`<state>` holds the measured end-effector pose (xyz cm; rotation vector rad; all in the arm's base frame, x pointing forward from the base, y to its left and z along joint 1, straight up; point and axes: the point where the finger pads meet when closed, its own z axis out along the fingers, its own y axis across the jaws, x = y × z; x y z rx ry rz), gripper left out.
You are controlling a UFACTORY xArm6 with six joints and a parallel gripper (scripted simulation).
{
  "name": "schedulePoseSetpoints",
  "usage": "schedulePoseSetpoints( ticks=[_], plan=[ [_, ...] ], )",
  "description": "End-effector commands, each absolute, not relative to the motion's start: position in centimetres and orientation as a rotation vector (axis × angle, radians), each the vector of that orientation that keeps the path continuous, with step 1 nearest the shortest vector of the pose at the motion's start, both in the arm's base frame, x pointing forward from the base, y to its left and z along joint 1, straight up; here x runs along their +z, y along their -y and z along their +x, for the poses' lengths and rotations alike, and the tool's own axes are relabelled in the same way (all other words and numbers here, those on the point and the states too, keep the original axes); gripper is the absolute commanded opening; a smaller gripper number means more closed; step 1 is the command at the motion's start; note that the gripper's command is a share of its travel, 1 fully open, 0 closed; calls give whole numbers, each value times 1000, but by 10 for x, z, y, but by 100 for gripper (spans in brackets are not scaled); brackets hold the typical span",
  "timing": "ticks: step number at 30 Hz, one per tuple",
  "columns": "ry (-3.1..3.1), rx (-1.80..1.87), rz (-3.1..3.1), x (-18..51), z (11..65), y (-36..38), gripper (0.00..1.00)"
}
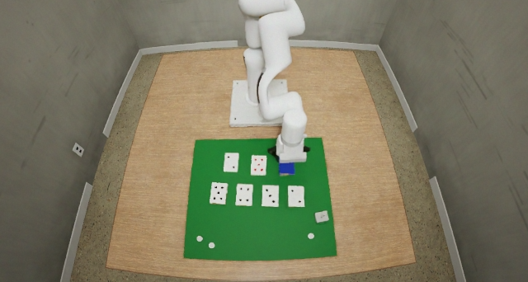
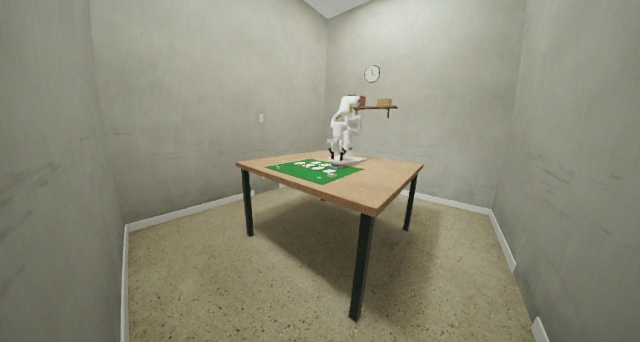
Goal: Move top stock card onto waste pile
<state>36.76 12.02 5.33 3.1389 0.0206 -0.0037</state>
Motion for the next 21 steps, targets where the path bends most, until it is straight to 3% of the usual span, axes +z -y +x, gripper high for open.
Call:
schedulePoseSetpoints(
  ticks=[1, 21],
  plan=[
    [-21, 3, 3140, 48, 369, -121, 87],
    [-21, 3, 3140, 21, 369, -121, 87]
  ],
)
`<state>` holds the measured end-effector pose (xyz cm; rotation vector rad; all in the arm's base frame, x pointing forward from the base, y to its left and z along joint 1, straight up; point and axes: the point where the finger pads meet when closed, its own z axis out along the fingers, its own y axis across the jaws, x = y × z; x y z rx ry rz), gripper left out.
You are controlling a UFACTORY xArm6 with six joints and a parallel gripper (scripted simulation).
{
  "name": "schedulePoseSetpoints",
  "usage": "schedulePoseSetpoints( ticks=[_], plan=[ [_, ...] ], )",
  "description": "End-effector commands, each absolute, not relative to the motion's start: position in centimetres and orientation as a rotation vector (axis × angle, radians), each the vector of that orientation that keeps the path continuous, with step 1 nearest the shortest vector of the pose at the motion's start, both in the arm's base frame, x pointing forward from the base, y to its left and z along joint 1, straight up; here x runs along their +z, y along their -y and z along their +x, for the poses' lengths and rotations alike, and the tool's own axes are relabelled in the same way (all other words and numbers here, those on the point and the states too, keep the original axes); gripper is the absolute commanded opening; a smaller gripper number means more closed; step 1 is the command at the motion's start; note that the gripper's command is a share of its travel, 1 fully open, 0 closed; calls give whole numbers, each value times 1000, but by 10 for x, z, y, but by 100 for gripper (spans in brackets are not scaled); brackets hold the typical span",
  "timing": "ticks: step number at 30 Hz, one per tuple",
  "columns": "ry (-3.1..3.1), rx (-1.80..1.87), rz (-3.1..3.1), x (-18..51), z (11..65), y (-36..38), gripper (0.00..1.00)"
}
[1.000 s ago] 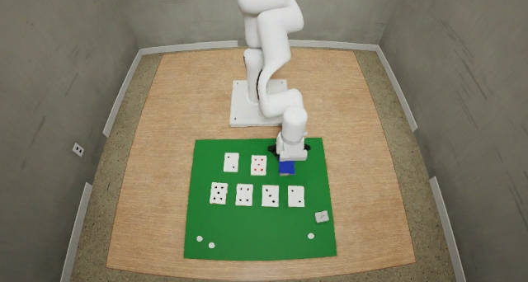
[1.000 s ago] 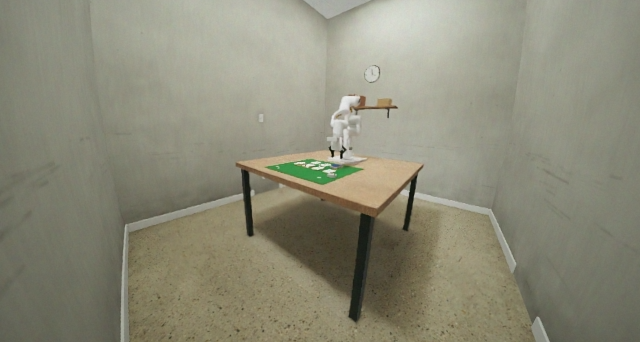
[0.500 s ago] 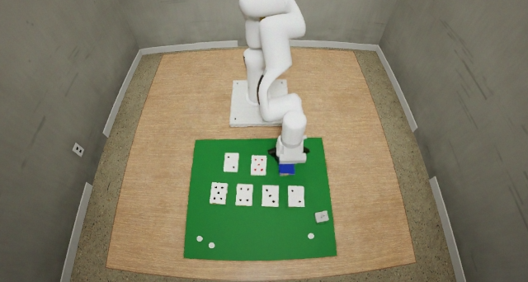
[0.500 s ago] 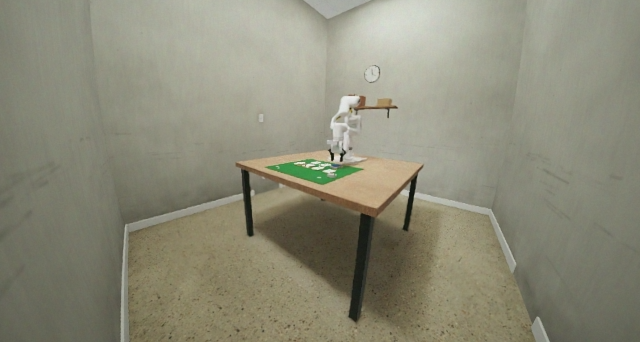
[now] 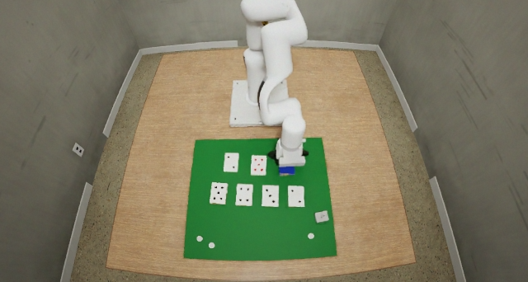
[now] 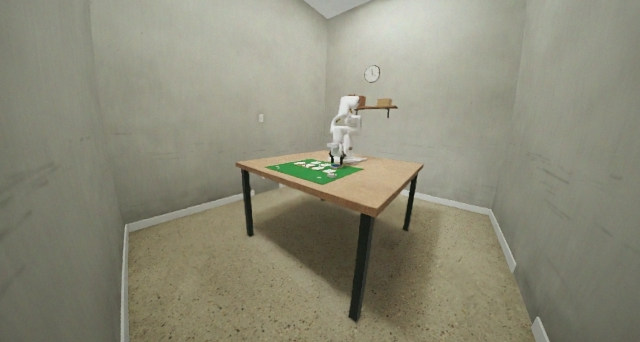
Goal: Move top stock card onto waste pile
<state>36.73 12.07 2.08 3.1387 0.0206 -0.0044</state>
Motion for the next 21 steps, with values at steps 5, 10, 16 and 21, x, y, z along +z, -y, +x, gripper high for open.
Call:
schedulePoseSetpoints(
  ticks=[5, 10, 16, 21],
  plan=[
    [-21, 3, 3140, 20, 369, -121, 87],
    [-21, 3, 3140, 20, 369, -121, 87],
    [-21, 3, 3140, 20, 369, -121, 87],
    [-21, 3, 3140, 20, 369, -121, 73]
  ],
)
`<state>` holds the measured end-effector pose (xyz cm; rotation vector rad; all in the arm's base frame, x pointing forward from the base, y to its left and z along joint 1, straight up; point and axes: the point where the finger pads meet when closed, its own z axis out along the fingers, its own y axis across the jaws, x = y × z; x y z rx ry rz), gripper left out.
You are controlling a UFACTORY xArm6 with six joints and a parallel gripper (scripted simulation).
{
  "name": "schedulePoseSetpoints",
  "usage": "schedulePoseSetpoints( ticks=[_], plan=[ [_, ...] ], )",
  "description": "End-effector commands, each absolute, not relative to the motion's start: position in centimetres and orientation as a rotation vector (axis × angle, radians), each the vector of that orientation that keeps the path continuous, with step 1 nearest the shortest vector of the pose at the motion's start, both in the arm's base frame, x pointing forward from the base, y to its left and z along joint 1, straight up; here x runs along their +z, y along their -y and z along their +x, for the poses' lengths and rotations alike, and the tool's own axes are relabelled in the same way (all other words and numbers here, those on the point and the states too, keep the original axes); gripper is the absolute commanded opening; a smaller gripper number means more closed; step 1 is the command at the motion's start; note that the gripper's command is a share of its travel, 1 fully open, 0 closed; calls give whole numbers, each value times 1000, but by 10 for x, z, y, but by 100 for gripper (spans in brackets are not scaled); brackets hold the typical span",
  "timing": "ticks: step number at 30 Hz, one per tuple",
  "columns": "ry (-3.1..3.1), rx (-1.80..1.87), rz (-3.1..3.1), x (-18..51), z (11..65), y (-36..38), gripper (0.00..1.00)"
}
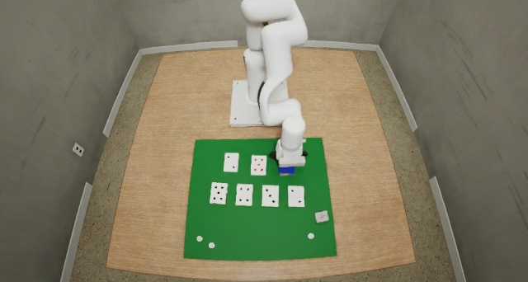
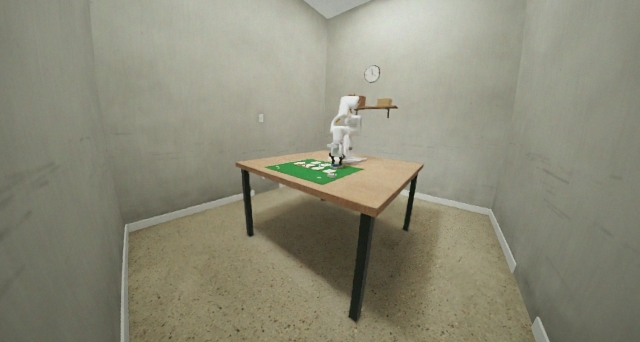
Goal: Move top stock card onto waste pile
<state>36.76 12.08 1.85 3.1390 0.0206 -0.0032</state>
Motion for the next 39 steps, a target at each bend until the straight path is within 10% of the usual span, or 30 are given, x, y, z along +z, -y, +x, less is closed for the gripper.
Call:
schedulePoseSetpoints(
  ticks=[1, 39],
  plan=[
    [-21, 3, 3140, 20, 369, -121, 73],
    [-21, 3, 3140, 20, 369, -121, 87]
  ],
)
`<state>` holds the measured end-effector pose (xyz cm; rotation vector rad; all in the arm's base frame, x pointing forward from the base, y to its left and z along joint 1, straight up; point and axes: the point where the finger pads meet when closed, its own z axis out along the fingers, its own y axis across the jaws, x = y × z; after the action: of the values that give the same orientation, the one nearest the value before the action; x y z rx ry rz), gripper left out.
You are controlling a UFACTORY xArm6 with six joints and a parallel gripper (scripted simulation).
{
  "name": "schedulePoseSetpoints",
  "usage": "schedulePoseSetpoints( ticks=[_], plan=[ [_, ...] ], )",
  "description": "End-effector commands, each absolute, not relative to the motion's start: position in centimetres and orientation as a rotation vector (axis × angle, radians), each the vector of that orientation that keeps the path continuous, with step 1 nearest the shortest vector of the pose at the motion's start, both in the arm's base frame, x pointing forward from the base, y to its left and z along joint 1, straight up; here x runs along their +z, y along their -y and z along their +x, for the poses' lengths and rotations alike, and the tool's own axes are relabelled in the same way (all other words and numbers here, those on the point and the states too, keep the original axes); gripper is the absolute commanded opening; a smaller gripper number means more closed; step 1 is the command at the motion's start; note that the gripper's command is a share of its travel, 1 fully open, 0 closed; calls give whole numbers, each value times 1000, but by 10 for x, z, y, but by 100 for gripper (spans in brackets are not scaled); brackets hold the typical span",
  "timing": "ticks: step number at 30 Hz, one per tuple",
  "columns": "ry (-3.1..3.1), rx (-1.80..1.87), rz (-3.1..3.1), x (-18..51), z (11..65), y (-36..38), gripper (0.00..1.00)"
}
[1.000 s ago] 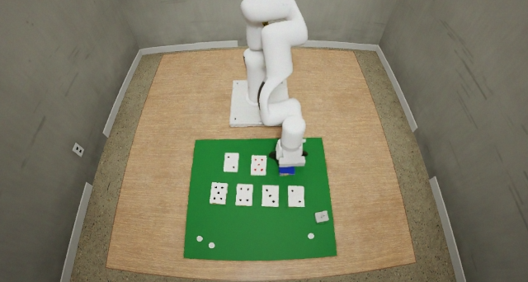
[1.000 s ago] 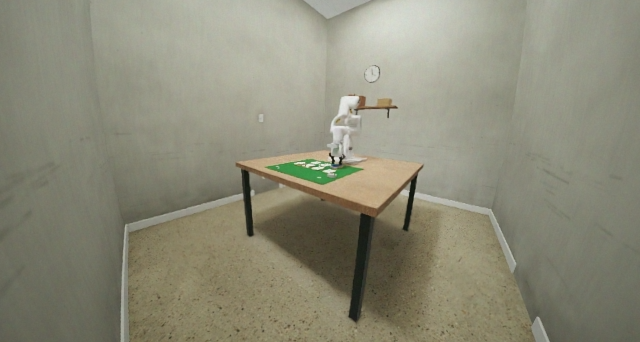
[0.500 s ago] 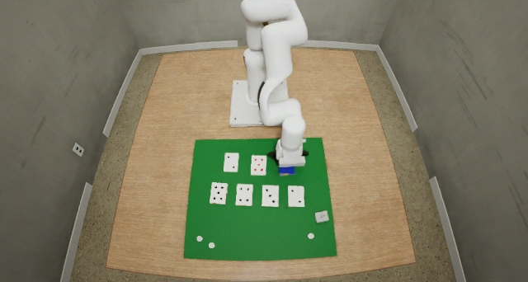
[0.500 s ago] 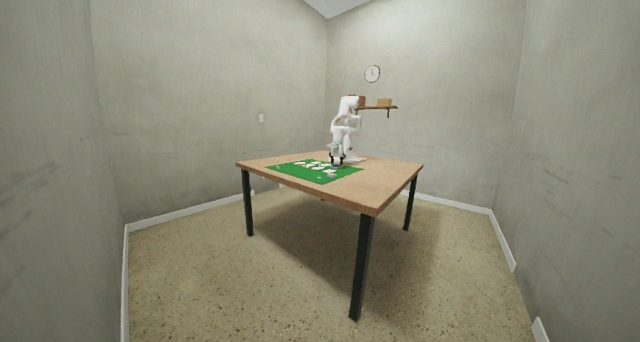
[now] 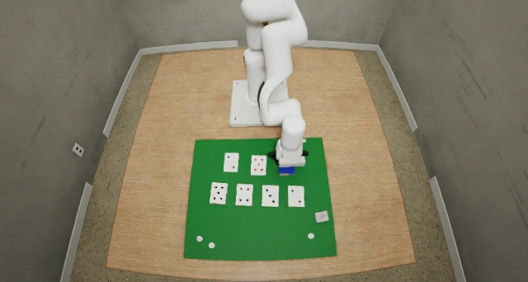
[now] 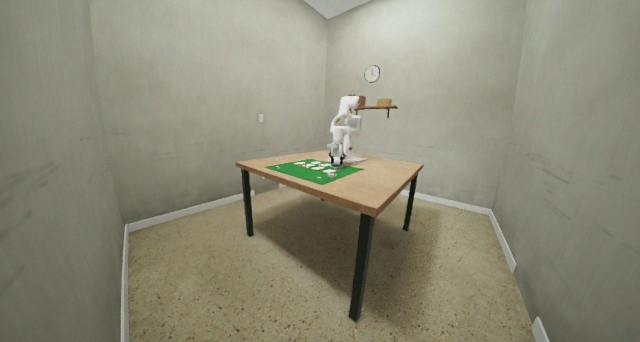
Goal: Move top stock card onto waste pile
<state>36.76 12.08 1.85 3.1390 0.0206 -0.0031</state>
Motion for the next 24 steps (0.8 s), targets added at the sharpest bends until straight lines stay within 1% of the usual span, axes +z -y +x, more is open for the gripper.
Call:
schedulePoseSetpoints(
  ticks=[1, 24],
  plan=[
    [-21, 3, 3140, 19, 369, -121, 87],
    [-21, 3, 3140, 11, 370, -122, 87]
  ],
)
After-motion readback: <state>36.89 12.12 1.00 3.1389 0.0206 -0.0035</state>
